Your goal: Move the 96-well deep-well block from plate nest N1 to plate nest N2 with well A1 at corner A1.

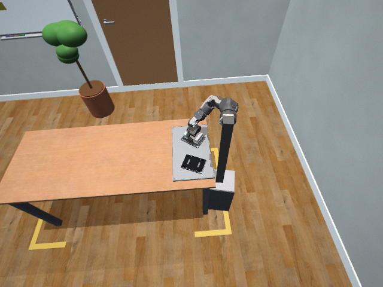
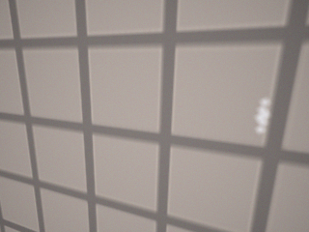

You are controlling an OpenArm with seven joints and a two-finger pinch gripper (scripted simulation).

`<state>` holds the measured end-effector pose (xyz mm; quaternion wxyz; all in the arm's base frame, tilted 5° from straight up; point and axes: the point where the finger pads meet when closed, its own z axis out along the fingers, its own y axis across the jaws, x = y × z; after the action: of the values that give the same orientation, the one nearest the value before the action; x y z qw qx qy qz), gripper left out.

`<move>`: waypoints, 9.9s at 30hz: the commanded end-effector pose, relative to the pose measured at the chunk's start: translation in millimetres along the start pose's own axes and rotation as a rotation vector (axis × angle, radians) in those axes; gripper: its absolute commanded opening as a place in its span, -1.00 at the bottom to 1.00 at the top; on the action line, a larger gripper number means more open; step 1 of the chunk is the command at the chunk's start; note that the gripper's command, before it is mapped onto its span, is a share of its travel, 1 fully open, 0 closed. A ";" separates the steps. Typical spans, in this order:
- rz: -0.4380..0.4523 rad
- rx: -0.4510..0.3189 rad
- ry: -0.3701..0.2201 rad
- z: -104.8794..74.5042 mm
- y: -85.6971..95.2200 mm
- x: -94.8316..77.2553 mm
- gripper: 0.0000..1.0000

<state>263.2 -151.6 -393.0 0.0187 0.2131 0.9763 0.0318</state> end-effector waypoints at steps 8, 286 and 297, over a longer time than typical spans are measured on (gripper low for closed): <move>0.000 -0.007 -0.007 -3.2 3.1 -3.3 -1.00; 0.001 -0.006 -0.006 10.6 1.7 -2.4 0.54; 0.001 -0.006 -0.006 -21.7 1.7 -2.6 0.54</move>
<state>265.5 -151.1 -373.8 0.0267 0.2051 0.9775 0.0413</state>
